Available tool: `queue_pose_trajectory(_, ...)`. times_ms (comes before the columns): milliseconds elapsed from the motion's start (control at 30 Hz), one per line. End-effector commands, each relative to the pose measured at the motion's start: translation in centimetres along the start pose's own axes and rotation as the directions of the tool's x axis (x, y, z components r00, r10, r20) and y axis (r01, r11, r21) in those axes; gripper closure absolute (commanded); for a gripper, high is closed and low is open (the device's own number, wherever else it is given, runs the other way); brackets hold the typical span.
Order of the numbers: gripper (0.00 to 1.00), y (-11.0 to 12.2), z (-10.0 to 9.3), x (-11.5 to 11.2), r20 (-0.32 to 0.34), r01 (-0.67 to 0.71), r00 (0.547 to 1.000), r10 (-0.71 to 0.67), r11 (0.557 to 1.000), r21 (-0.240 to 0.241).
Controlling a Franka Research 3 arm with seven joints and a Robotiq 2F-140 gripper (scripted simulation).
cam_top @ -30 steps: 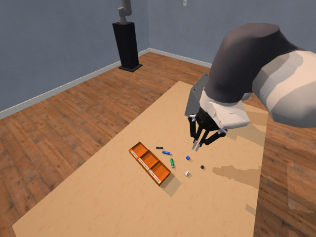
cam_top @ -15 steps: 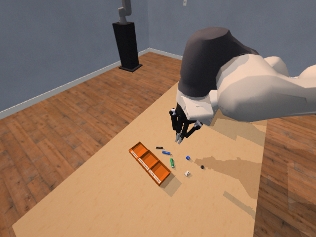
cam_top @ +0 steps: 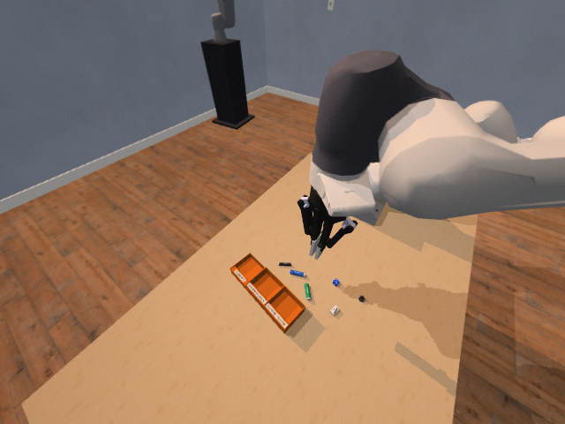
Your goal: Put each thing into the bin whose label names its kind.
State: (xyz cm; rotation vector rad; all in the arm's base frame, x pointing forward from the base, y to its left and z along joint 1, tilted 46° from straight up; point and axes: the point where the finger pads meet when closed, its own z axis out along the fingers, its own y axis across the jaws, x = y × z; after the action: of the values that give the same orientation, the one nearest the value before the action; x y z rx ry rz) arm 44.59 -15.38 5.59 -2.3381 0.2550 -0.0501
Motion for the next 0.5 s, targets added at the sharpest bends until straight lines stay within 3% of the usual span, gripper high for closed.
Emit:
queue_pose_trajectory(0,0.95,1.8,1.3,0.8,0.003,-0.156,0.988,0.156,0.988,0.007)
queue_pose_trajectory(100,0.95,2.5,1.7,1.2,0.003,-0.174,0.985,0.174,0.985,0.005)
queue_pose_trajectory(467,0.95,9.7,6.0,4.9,0.005,-0.349,0.937,0.349,0.937,0.006)
